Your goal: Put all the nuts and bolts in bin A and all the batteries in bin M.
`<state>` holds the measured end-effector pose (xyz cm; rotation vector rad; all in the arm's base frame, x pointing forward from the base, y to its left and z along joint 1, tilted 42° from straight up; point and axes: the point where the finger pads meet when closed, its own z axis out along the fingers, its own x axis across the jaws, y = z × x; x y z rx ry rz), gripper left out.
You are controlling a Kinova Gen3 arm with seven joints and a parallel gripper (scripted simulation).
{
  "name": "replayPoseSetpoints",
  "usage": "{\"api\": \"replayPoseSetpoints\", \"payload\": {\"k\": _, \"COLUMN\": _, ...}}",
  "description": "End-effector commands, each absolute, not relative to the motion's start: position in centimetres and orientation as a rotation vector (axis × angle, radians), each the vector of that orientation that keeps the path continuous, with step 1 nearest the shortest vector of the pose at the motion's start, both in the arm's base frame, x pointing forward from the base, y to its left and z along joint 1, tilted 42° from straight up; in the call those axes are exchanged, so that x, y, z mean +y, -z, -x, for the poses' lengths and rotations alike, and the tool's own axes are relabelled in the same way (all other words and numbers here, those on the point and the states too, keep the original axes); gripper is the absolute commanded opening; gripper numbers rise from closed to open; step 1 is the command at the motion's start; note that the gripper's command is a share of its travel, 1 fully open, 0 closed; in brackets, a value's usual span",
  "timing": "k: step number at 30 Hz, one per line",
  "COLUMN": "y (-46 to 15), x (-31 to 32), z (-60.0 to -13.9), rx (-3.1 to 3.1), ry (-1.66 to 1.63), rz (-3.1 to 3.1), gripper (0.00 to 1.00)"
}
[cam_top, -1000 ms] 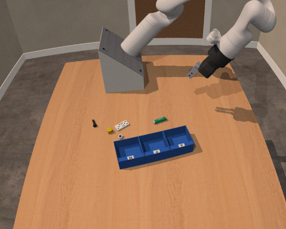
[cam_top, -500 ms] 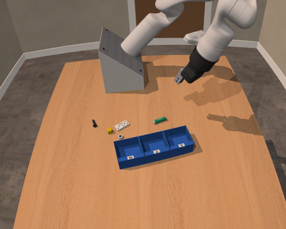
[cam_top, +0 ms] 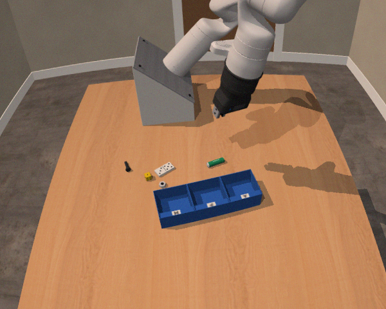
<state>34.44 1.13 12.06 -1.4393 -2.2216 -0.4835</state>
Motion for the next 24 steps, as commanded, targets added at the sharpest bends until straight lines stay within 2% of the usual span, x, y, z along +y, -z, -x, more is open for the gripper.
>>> {"api": "replayPoseSetpoints", "payload": {"k": 1, "y": -11.0, "x": -0.9, "z": -34.9, "rx": -2.139, "ry": 0.513, "rz": 1.521, "gripper": 0.31}}
{"api": "replayPoseSetpoints", "payload": {"k": 24, "y": -5.6, "x": -10.3, "z": -35.6, "rx": -1.679, "ry": 0.699, "rz": 1.897, "gripper": 0.31}}
